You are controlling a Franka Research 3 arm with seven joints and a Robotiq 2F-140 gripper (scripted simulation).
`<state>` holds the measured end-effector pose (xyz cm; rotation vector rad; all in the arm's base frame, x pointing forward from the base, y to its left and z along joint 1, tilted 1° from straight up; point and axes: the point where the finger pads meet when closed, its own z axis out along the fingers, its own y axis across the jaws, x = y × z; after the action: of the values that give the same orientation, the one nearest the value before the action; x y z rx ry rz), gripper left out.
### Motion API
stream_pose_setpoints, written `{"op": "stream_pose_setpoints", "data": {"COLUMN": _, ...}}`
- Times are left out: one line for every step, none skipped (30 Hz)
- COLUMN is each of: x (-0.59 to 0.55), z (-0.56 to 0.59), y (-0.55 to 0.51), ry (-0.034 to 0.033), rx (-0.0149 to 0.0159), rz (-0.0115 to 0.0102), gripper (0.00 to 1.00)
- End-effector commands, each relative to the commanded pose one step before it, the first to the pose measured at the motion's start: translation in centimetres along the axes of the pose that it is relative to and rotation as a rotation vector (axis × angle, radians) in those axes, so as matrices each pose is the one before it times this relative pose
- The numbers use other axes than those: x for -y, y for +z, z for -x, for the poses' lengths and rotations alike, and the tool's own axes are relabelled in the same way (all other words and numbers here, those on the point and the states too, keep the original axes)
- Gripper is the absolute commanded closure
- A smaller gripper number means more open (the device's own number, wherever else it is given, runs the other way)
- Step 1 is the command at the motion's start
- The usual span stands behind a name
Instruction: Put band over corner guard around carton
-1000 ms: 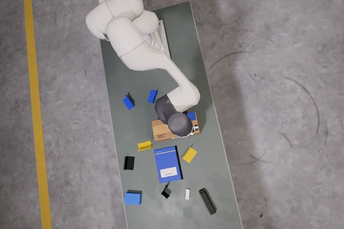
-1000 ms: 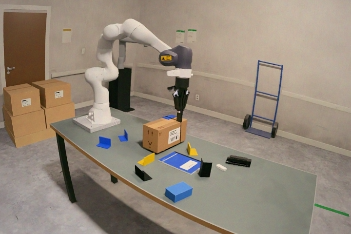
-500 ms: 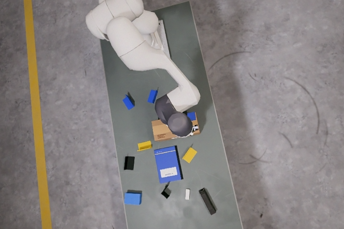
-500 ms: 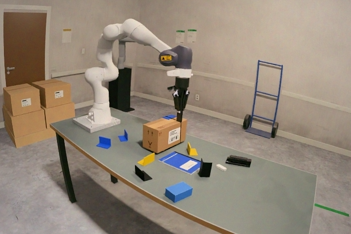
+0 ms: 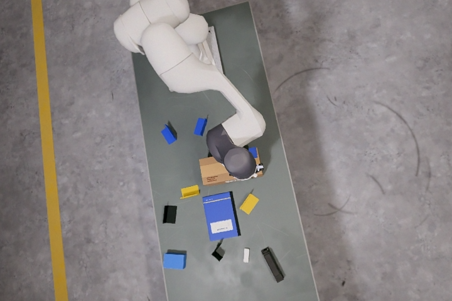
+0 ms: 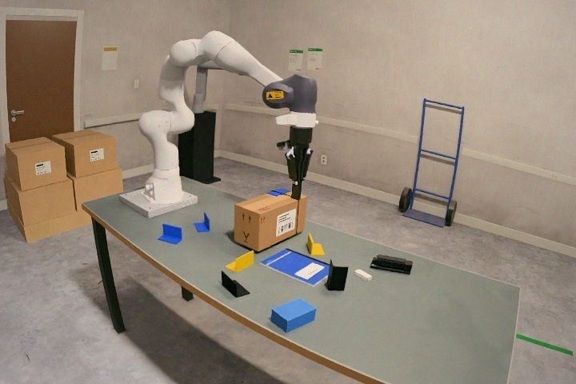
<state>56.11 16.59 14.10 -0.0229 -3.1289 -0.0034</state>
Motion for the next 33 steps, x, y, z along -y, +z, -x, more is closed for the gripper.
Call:
{"op": "stream_pose_setpoints", "data": {"x": -0.330, "z": -0.044, "y": -0.060, "ry": 0.01097, "rx": -0.00084, "rz": -0.00140, "gripper": 0.90}}
{"op": "stream_pose_setpoints", "data": {"x": 0.000, "z": 0.000, "y": 0.000, "ry": 0.00000, "rx": 0.00000, "rz": 0.00000, "gripper": 0.90}}
{"op": "stream_pose_setpoints", "data": {"x": 0.000, "z": 0.000, "y": 0.000, "ry": 0.00000, "rx": 0.00000, "rz": 0.00000, "gripper": 0.90}}
{"op": "stream_pose_setpoints", "data": {"x": -0.009, "z": 0.000, "y": 0.000, "ry": 0.00000, "rx": 0.00000, "rz": 0.00000, "gripper": 0.90}}
{"op": "stream_pose_setpoints", "data": {"x": -0.001, "z": 0.000, "y": 0.000, "ry": 0.00000, "rx": 0.00000, "rz": 0.00000, "gripper": 0.90}}
{"op": "stream_pose_setpoints", "data": {"x": 0.000, "z": 0.000, "y": 0.000, "ry": 0.00000, "rx": 0.00000, "rz": 0.00000, "gripper": 0.90}}
{"op": "stream_pose_setpoints", "data": {"x": 0.000, "z": 0.000, "y": 0.000, "ry": 0.00000, "rx": 0.00000, "rz": 0.00000, "gripper": 0.90}}
{"op": "stream_pose_setpoints", "data": {"x": 0.000, "z": 0.000, "y": 0.000, "ry": 0.00000, "rx": 0.00000, "rz": 0.00000, "gripper": 0.90}}
{"op": "stream_pose_setpoints", "data": {"x": 0.000, "z": 0.000, "y": 0.000, "ry": 0.00000, "rx": 0.00000, "rz": 0.00000, "gripper": 0.90}}
{"op": "stream_pose_setpoints", "data": {"x": 0.000, "z": 0.000, "y": 0.000, "ry": 0.00000, "rx": 0.00000, "rz": 0.00000, "gripper": 0.90}}
{"op": "stream_pose_setpoints", "data": {"x": 0.000, "z": 0.000, "y": 0.000, "ry": 0.00000, "rx": 0.00000, "rz": 0.00000, "gripper": 0.90}}
{"op": "stream_pose_setpoints", "data": {"x": 0.000, "z": 0.000, "y": 0.000, "ry": 0.00000, "rx": 0.00000, "rz": 0.00000, "gripper": 0.90}}
{"op": "stream_pose_setpoints", "data": {"x": 0.000, "z": 0.000, "y": 0.000, "ry": 0.00000, "rx": 0.00000, "rz": 0.00000, "gripper": 0.90}}
{"op": "stream_pose_setpoints", "data": {"x": 0.000, "z": 0.000, "y": 0.000, "ry": 0.00000, "rx": 0.00000, "rz": 0.00000, "gripper": 0.90}}
{"op": "stream_pose_setpoints", "data": {"x": 0.012, "z": 0.000, "y": 0.000, "ry": 0.00000, "rx": 0.00000, "rz": 0.00000, "gripper": 0.90}}
{"op": "stream_pose_setpoints", "data": {"x": 0.058, "z": 0.002, "y": 0.000, "ry": 0.00000, "rx": 0.00000, "rz": 0.00000, "gripper": 0.90}}
{"op": "stream_pose_setpoints", "data": {"x": 0.097, "z": 0.003, "y": 0.000, "ry": 0.00000, "rx": 0.00000, "rz": 0.00000, "gripper": 0.90}}
{"op": "stream_pose_setpoints", "data": {"x": 0.097, "z": 0.003, "y": 0.000, "ry": 0.00000, "rx": 0.00000, "rz": 0.00000, "gripper": 0.90}}
{"op": "stream_pose_setpoints", "data": {"x": 0.000, "z": 0.000, "y": 0.000, "ry": 0.00000, "rx": 0.00000, "rz": 0.00000, "gripper": 0.90}}
{"op": "stream_pose_setpoints", "data": {"x": 0.000, "z": 0.000, "y": 0.000, "ry": 0.00000, "rx": 0.00000, "rz": 0.00000, "gripper": 0.90}}
{"op": "stream_pose_setpoints", "data": {"x": 0.058, "z": 0.002, "y": 0.000, "ry": 0.00000, "rx": 0.00000, "rz": 0.00000, "gripper": 0.90}}
{"op": "stream_pose_setpoints", "data": {"x": 0.012, "z": 0.000, "y": 0.000, "ry": 0.00000, "rx": 0.00000, "rz": 0.00000, "gripper": 0.90}}
{"op": "stream_pose_setpoints", "data": {"x": 0.000, "z": 0.000, "y": 0.000, "ry": 0.00000, "rx": 0.00000, "rz": 0.00000, "gripper": 0.90}}
{"op": "stream_pose_setpoints", "data": {"x": 0.000, "z": 0.000, "y": 0.000, "ry": 0.00000, "rx": 0.00000, "rz": 0.00000, "gripper": 0.90}}
{"op": "stream_pose_setpoints", "data": {"x": 0.000, "z": 0.000, "y": 0.000, "ry": 0.00000, "rx": 0.00000, "rz": 0.00000, "gripper": 0.90}}
{"op": "stream_pose_setpoints", "data": {"x": 0.000, "z": 0.000, "y": 0.000, "ry": 0.00000, "rx": 0.00000, "rz": 0.00000, "gripper": 0.90}}
{"op": "stream_pose_setpoints", "data": {"x": 0.000, "z": 0.000, "y": 0.000, "ry": 0.00000, "rx": 0.00000, "rz": 0.00000, "gripper": 0.90}}
{"op": "stream_pose_setpoints", "data": {"x": 0.000, "z": 0.000, "y": 0.000, "ry": 0.00000, "rx": 0.00000, "rz": 0.00000, "gripper": 0.90}}
{"op": "stream_pose_setpoints", "data": {"x": 0.000, "z": 0.000, "y": 0.000, "ry": 0.00000, "rx": 0.00000, "rz": 0.00000, "gripper": 0.90}}
{"op": "stream_pose_setpoints", "data": {"x": 0.000, "z": 0.000, "y": 0.000, "ry": 0.00000, "rx": 0.00000, "rz": 0.00000, "gripper": 0.90}}
{"op": "stream_pose_setpoints", "data": {"x": 0.000, "z": 0.000, "y": 0.000, "ry": 0.00000, "rx": 0.00000, "rz": 0.00000, "gripper": 0.90}}
{"op": "stream_pose_setpoints", "data": {"x": 0.016, "z": 0.001, "y": 0.000, "ry": 0.00000, "rx": 0.00000, "rz": 0.00000, "gripper": 0.90}}
{"op": "stream_pose_setpoints", "data": {"x": 0.071, "z": 0.002, "y": 0.000, "ry": 0.00000, "rx": 0.00000, "rz": 0.00000, "gripper": 0.90}}
